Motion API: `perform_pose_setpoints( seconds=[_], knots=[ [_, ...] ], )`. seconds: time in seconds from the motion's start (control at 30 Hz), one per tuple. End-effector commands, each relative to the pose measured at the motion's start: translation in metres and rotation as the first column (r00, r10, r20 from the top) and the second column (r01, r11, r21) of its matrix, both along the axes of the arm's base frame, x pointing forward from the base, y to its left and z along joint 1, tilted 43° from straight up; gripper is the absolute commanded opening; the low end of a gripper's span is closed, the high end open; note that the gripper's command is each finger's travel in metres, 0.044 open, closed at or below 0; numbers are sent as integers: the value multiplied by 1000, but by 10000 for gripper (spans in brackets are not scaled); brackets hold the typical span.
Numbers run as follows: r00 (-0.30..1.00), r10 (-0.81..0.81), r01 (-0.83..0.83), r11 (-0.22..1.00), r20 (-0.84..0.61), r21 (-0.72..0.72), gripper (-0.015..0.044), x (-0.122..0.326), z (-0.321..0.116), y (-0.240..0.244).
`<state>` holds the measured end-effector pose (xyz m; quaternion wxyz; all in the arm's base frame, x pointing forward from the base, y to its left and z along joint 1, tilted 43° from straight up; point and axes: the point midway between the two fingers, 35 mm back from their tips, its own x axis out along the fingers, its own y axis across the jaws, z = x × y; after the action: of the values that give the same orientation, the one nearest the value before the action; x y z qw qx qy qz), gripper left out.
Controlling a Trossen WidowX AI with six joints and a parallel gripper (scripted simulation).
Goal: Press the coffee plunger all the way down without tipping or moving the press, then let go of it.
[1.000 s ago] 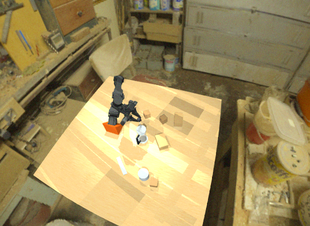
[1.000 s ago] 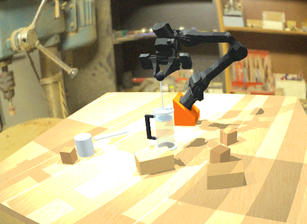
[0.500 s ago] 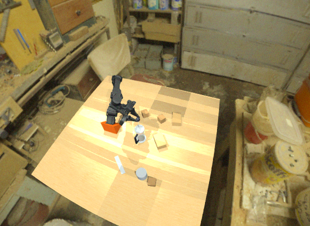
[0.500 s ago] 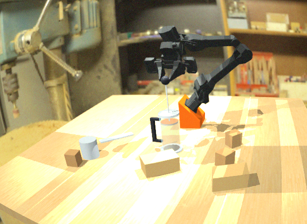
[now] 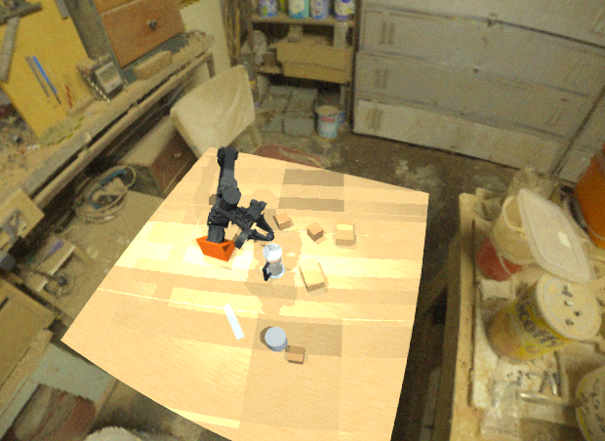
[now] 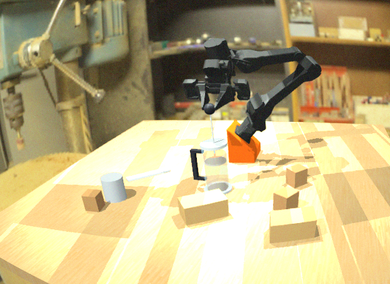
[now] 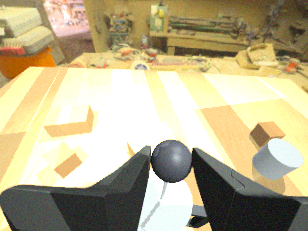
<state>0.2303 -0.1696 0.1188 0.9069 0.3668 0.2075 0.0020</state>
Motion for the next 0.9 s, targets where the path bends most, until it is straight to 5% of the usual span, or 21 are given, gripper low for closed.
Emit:
perform_pose_setpoints(
  seconds=[0.0, 0.87],
  knots=[
    [999, 8, -7, 1000, -32, 15, 123, 1, -16, 12],
    [1000, 4, -4, 1000, -25, 17, 123, 10, -46, 40]
  ],
)
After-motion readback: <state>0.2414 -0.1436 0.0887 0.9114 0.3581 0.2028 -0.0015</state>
